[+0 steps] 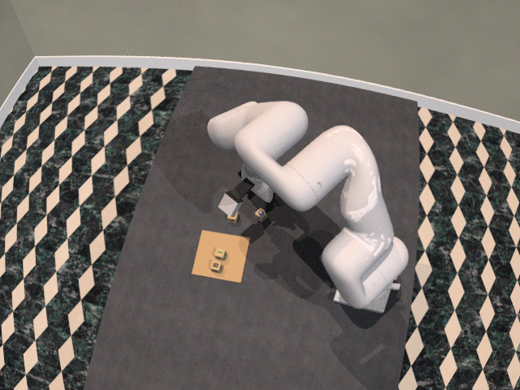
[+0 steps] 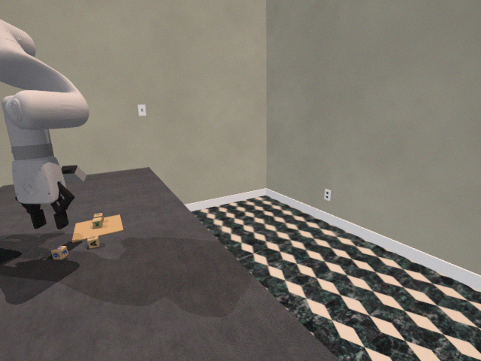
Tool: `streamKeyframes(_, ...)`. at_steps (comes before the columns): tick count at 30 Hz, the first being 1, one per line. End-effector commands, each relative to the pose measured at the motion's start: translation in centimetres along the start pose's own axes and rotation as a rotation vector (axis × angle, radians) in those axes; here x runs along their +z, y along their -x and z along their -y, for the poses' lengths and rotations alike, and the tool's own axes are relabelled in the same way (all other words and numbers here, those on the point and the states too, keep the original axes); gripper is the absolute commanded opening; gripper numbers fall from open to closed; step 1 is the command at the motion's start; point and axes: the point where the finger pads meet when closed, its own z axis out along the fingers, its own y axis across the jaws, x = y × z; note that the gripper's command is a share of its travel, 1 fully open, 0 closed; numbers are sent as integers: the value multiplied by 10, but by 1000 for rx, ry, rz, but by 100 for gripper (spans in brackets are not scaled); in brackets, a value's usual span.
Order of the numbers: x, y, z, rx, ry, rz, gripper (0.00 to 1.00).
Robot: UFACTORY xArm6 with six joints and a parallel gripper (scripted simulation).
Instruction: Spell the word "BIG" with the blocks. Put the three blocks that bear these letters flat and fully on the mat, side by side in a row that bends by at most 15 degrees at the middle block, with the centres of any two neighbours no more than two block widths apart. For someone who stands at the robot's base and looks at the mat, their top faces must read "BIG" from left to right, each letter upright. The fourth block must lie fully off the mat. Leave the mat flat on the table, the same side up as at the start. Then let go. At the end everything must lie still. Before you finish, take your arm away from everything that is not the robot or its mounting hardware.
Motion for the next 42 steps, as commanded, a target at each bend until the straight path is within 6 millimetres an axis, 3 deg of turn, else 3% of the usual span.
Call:
streamKeyframes(1,0,0,-1,0,3,0,63)
streamKeyframes(42,46,0,-2,0,3,0,63)
